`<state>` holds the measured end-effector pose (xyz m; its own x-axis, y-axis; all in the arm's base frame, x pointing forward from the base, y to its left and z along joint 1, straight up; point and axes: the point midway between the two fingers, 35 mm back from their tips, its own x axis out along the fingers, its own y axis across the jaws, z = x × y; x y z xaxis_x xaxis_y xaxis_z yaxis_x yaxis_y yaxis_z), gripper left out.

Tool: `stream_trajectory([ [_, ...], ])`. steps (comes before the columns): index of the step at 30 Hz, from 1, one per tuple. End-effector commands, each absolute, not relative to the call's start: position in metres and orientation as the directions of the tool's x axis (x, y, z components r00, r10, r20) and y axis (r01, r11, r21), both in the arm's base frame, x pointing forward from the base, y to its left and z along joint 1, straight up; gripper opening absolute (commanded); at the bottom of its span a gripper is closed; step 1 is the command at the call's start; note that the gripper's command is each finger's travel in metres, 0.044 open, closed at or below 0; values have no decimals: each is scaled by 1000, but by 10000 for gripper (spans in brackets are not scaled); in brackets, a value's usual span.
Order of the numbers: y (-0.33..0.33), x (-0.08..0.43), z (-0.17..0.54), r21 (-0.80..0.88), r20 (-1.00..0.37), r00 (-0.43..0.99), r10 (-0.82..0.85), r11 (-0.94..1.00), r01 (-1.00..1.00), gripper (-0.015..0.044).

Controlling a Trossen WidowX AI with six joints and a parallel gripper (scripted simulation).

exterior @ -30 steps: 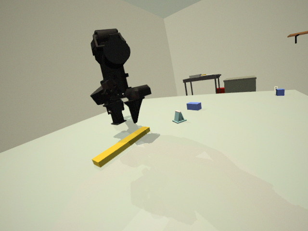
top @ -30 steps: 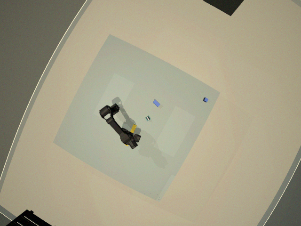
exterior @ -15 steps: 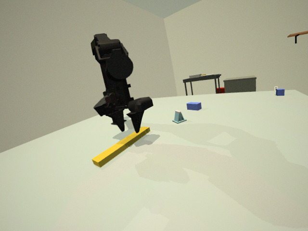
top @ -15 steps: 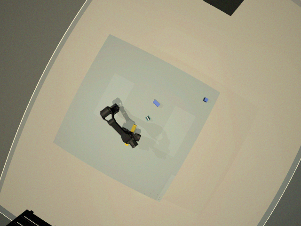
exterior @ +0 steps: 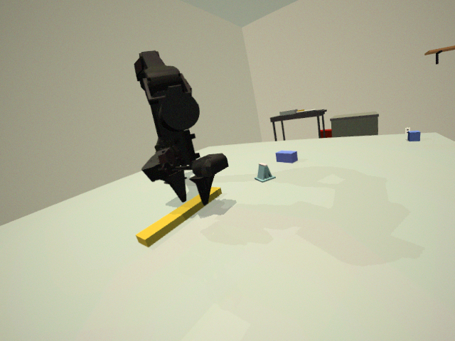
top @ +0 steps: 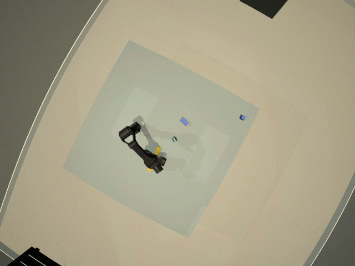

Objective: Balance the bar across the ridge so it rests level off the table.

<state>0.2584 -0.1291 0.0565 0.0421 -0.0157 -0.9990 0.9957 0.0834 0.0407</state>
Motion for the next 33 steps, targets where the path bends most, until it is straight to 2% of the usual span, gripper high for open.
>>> stream_trajectory([
  [1,-129,256,48,26,-1000,27,-14,79,997,315],
  [19,-129,256,48,26,-1000,27,-14,79,997,315],
  [26,-128,257,50,31,-999,32,-10,83,996,131],
  [33,-128,257,50,31,-999,32,-10,83,996,85],
])
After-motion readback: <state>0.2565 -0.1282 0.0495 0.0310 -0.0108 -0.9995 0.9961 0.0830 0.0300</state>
